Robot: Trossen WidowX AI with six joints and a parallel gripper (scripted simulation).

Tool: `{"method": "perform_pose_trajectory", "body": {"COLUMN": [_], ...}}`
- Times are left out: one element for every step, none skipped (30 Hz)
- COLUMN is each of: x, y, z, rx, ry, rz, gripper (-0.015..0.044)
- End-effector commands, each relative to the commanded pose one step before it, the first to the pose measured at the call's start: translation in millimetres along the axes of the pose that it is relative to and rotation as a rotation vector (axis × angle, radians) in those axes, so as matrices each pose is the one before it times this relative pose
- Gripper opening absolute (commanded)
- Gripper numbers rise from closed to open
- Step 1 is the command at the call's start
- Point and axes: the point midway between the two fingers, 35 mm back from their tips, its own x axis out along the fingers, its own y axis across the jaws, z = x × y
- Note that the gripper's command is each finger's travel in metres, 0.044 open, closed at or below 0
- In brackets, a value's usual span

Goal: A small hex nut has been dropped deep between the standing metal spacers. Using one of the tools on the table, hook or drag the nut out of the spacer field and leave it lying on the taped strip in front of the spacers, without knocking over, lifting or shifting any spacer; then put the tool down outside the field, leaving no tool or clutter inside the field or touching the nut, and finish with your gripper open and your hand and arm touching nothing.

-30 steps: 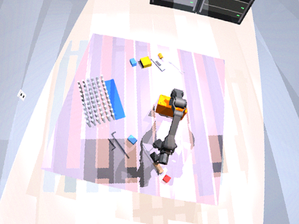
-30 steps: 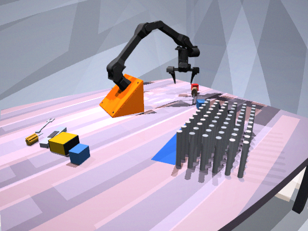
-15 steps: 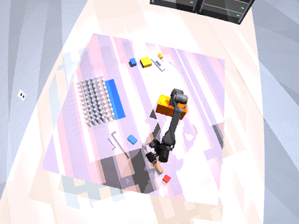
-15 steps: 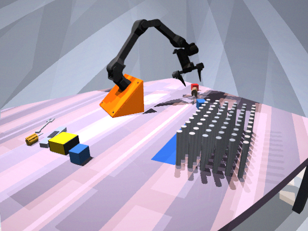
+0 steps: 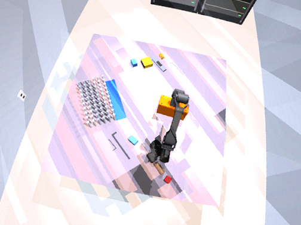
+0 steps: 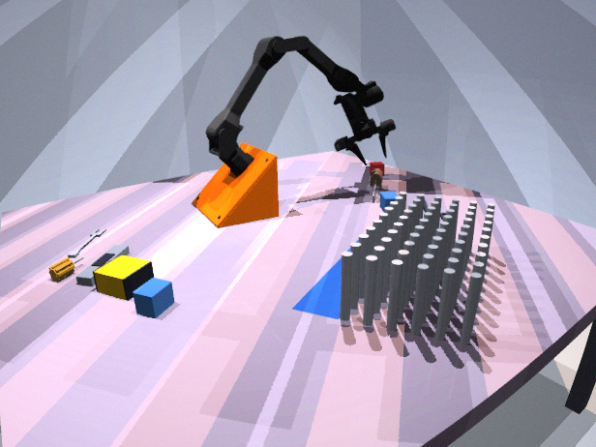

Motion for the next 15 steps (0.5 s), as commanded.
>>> {"method": "perform_pose_trajectory", "body": {"x": [-1.28,0.00,0.00,0.00,0.00,0.00,0.26,0.77,1.29,1.54,1.54,1.54,1.54,1.53,1.53], "y": [1.78,0.00,0.00,0.00,0.00,0.00,-0.10,-0.29,-0.48,-0.58,-0.59,-0.59,-0.60,-0.60,-0.61], "z": [0.37,0.00,0.00,0.00,0.00,0.00,-0.01,-0.04,-0.07,-0.08,-0.07,-0.07,-0.06,-0.06,-0.05], "rx": [-0.0030,0.0000,0.0000,0.0000,0.0000,0.0000,0.0000,0.0000,0.0000,0.0000,0.0000,0.0000,0.0000,0.0000,0.0000], "ry": [-0.00057,0.00000,0.00000,0.00000,0.00000,0.00000,0.00000,0.00001,0.00002,0.00002,0.00002,0.00002,0.00002,0.00002,0.00002], "rz": [0.00792,0.00000,0.00000,0.00000,0.00000,0.00000,0.00000,0.00000,0.00000,-0.00001,-0.00001,-0.00001,-0.00001,-0.00001,-0.00001], "gripper": [0.0280,0.0280,0.0280,0.0280,0.0280,0.0280,0.0280,0.0280,0.0280,0.0280,0.0280,0.0280,0.0280,0.0280,0.0280]}}
